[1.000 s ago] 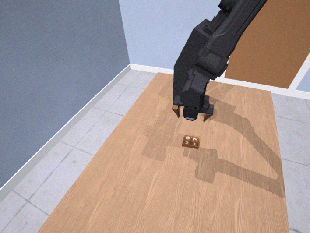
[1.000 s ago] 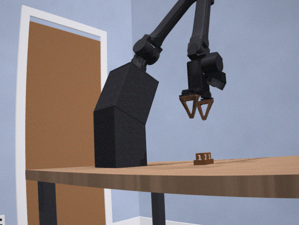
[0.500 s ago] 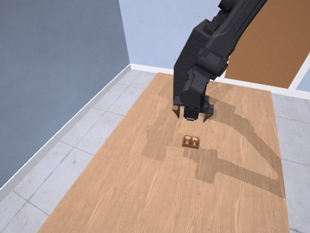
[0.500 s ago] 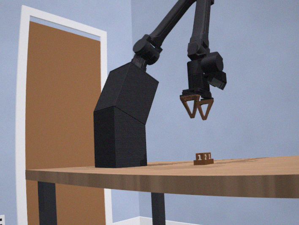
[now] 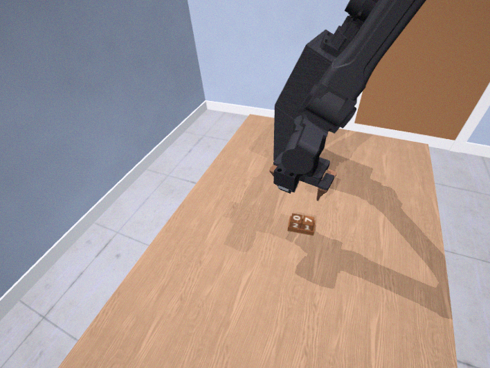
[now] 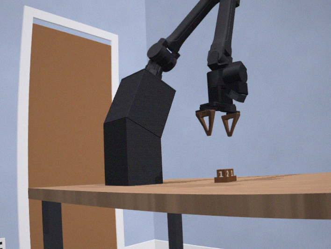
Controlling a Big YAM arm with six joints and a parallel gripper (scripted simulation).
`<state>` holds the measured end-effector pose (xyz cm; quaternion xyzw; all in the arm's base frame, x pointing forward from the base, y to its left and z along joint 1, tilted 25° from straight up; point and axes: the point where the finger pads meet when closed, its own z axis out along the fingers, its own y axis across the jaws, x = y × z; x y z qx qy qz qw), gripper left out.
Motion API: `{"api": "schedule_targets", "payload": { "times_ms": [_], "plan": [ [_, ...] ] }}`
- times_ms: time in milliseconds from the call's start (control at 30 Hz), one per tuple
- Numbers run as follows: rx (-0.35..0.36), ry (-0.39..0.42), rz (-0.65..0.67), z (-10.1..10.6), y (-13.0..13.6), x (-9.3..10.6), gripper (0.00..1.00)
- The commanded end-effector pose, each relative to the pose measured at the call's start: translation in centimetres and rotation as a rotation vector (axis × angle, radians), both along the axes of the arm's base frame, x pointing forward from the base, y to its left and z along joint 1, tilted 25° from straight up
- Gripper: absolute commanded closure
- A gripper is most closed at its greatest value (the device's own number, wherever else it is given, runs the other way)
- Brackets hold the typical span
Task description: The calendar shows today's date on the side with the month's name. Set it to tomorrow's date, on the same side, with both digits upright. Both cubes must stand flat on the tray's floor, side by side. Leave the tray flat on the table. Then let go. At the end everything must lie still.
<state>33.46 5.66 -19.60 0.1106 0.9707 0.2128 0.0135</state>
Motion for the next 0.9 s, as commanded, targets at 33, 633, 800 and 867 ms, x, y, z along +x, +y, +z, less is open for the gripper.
{"api": "schedule_targets", "payload": {
  "times_ms": [33, 633, 800, 867],
  "plan": [
    [0.017, 0.066, -0.197, -0.4, 0.6, 0.9, 0.00],
    [0.067, 0.337, -0.787, -2.6, 1.5, 0.9, 0.00],
    [0.076, 0.384, -0.890, -3.0, 1.7, 0.9, 0.00],
    [0.092, 0.401, -0.963, -2.7, 1.8, 1.5, 0.00]
  ]
}}
